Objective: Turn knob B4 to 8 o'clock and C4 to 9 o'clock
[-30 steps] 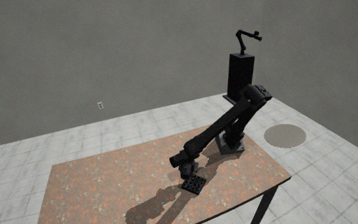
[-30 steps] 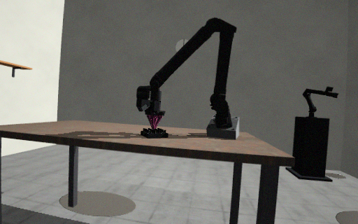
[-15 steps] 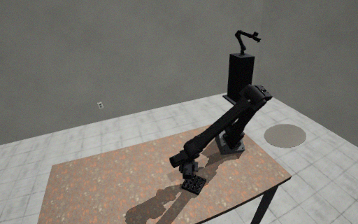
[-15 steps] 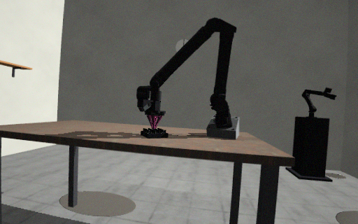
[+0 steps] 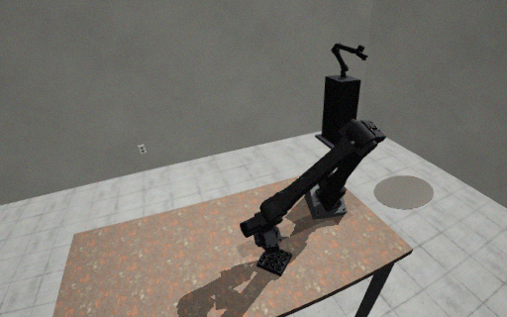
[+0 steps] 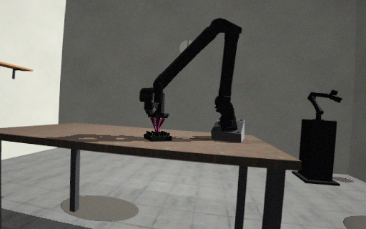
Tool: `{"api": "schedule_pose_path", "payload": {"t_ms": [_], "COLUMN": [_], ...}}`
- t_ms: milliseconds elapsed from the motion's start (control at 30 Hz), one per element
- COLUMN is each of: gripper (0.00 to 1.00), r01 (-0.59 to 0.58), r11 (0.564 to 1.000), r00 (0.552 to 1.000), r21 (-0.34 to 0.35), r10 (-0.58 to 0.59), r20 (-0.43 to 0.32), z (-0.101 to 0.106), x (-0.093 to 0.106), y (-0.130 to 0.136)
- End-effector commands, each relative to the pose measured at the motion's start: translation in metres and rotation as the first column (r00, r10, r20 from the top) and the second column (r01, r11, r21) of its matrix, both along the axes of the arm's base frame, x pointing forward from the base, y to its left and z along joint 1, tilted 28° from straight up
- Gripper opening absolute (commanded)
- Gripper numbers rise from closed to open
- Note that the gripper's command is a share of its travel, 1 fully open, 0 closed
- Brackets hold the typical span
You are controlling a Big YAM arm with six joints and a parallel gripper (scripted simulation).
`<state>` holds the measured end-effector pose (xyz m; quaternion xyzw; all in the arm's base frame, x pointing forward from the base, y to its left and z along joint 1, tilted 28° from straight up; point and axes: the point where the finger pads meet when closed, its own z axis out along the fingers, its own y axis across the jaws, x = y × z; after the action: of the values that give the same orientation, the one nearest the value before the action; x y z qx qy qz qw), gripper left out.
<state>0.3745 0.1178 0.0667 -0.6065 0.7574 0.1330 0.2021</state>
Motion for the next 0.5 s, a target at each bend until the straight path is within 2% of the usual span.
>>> {"api": "schedule_pose_path", "payload": {"t_ms": [0, 167, 467], "gripper": [0.08, 0.08, 0.08], "r01": [-0.136, -0.204, -0.369], "r11": [0.990, 0.978, 0.925], "r00": [0.989, 0.975, 0.911], "r21": [-0.026, -0.042, -0.093], "r10": [0.137, 0.207, 0.380], "r20": [0.050, 0.082, 0.159], "z": [-0.0073, -0.0073, -0.0074], "x": [-0.0038, -0.0039, -0.0041], "y": [0.0010, 0.0010, 0.0011]}}
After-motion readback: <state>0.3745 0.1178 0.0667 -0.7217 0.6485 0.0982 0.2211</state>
